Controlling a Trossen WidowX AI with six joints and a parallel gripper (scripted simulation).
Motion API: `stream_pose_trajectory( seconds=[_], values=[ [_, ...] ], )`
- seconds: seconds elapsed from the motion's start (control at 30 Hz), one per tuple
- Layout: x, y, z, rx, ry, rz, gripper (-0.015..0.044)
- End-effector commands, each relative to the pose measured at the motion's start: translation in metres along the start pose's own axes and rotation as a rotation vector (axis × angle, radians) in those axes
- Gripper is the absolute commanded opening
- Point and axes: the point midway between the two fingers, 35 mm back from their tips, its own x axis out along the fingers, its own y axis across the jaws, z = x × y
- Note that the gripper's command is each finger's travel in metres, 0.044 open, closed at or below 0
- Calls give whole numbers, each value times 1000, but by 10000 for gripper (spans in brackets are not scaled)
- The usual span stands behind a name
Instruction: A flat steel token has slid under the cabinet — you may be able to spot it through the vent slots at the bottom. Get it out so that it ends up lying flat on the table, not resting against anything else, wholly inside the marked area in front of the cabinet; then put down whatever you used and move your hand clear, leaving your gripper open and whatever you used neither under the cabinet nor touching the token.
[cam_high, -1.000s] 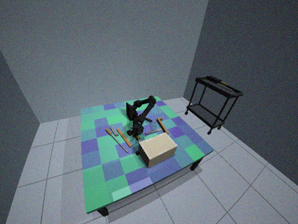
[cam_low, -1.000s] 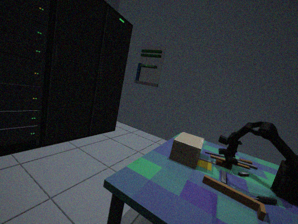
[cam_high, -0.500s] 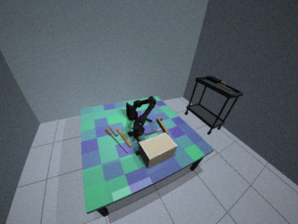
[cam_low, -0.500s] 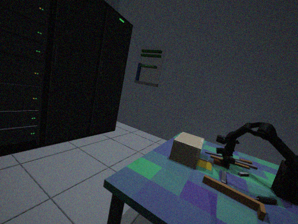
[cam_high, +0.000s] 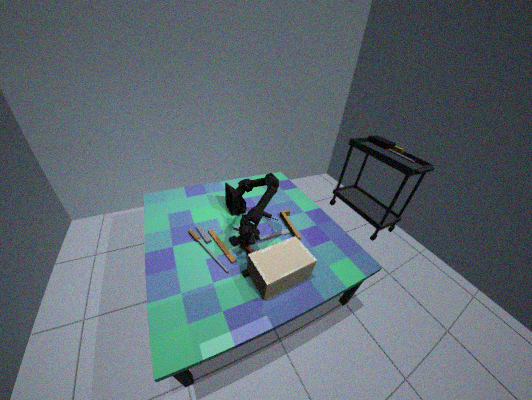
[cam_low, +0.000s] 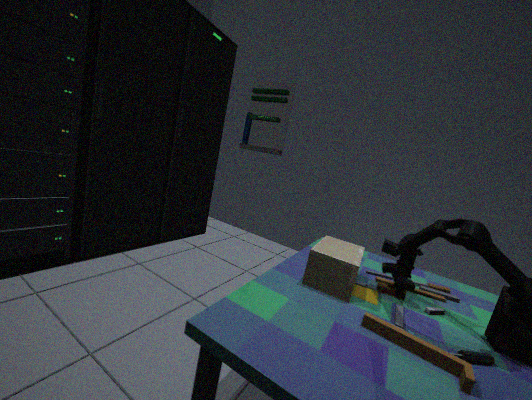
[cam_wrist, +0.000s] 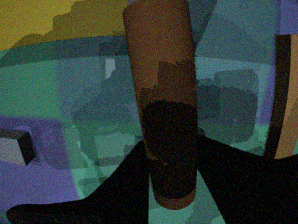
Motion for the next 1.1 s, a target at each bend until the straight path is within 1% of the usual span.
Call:
stream_pose_trajectory(
  seconds=[0.0,1.07],
  values=[
    [0,-1,6,1,-1,-2,0],
    [-1,-1,38,0,-3,-2,0]
  ],
)
